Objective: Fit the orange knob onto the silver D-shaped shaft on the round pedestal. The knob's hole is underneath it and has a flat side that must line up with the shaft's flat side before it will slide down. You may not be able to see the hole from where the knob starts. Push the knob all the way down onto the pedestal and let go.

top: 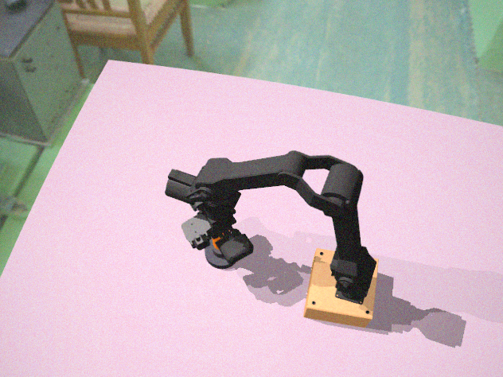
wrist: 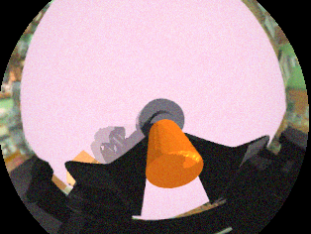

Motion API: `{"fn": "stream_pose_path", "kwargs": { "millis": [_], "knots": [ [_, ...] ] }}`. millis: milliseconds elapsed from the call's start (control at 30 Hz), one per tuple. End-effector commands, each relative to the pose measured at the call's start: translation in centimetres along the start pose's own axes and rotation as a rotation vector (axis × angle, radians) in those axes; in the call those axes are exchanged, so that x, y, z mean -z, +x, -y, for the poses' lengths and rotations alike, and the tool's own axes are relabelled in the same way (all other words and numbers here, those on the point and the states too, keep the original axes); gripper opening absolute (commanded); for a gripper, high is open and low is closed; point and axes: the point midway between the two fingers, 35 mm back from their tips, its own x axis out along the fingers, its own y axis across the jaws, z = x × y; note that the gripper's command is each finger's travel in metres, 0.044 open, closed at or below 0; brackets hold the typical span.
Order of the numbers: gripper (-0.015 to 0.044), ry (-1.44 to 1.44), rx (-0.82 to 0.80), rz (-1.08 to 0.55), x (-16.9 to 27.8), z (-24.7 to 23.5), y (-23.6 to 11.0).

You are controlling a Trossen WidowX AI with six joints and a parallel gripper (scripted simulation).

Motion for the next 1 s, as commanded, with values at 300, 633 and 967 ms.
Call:
{"fn": "stream_pose_path", "kwargs": {
  "millis": [300,633,967],
  "knots": [
    [0.0,0.0,0.005,0.006,-0.25,0.12,0.09],
    [0.0,0.0,0.004,0.006,-0.11,0.01,0.19],
    [0.0,0.0,0.004,0.006,-0.07,0.0,0.24]
  ]
}}
